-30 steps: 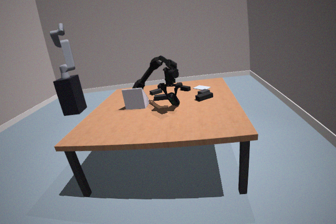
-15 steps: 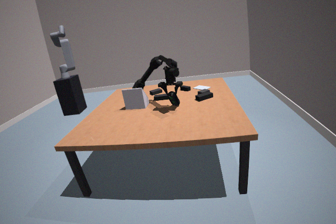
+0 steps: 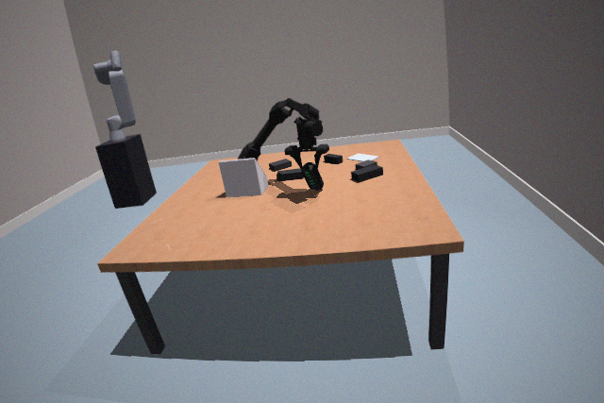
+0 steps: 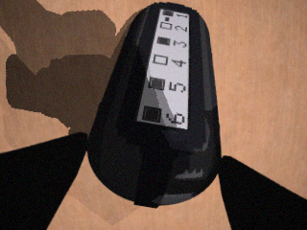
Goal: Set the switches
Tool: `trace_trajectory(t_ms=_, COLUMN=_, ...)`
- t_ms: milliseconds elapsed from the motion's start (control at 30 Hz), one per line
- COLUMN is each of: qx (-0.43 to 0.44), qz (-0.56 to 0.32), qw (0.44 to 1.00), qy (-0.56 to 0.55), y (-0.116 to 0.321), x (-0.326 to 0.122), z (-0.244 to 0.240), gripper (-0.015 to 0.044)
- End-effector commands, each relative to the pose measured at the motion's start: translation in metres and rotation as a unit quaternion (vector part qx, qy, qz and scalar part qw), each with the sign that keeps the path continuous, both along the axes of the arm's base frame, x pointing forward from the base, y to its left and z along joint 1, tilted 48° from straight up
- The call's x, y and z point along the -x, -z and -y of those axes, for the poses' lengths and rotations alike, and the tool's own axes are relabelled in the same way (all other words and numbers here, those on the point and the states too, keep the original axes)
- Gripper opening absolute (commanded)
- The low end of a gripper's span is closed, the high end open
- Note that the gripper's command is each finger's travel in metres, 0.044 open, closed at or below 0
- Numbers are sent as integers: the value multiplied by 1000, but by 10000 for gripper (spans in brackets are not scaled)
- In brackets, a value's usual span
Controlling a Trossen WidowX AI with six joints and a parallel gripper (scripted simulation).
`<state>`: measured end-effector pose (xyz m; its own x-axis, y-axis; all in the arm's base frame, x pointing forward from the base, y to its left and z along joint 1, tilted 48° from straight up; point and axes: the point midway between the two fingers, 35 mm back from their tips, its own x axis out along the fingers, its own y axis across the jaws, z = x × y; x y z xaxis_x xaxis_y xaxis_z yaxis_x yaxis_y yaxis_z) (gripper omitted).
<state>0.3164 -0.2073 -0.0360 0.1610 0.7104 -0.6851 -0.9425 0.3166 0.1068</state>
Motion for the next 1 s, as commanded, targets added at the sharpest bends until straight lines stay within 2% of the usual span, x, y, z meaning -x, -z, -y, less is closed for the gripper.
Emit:
trace_trajectory(t_ms=0, qx=-5, qz=2, qw=1000, qy=1, y=-5, x=-3, z=-4, gripper=335)
trace_trajectory(t_ms=967, qx=-5, qz=2, qw=1000, qy=1, y=-25, x=-9, z=-15, gripper=336)
